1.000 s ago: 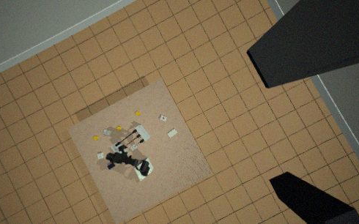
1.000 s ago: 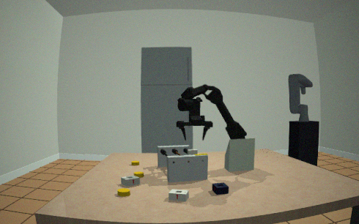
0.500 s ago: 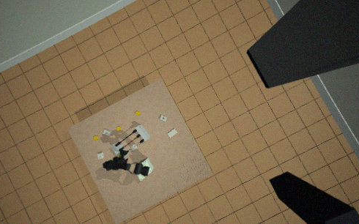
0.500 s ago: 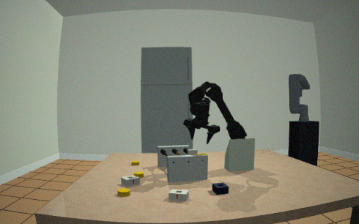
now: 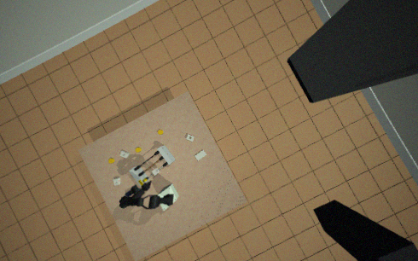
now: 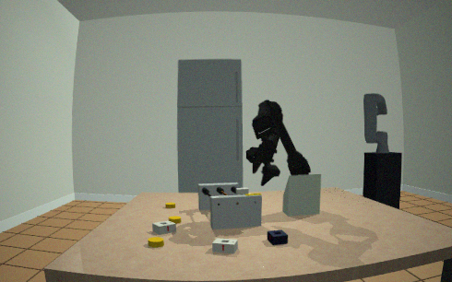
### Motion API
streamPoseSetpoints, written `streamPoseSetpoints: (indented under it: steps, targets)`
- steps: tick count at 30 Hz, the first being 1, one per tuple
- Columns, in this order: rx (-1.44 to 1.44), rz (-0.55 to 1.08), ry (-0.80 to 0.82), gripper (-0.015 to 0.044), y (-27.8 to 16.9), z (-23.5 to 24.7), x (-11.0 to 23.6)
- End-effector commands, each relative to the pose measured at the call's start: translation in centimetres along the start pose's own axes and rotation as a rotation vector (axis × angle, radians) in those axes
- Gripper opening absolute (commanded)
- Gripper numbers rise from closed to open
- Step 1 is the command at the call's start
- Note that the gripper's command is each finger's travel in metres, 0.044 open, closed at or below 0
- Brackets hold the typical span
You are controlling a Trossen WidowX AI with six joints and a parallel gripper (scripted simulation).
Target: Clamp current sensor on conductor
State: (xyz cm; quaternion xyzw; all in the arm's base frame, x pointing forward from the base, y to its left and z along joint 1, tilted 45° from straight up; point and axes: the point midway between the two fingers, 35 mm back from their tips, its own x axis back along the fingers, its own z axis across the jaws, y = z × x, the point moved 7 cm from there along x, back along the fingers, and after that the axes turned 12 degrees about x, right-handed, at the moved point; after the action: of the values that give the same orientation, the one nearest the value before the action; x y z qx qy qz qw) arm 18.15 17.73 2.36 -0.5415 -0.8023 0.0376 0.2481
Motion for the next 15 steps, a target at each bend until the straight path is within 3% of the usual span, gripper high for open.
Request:
streamPoseSetpoints:
  steps: [1,15]
  targets:
    - [-0.571,-0.181,-0.222,0.0440,-2.6,4.6,0.0]
    - [-1.150,-0.478,-0.246,0.0440,-4.6,7.4,-0.1]
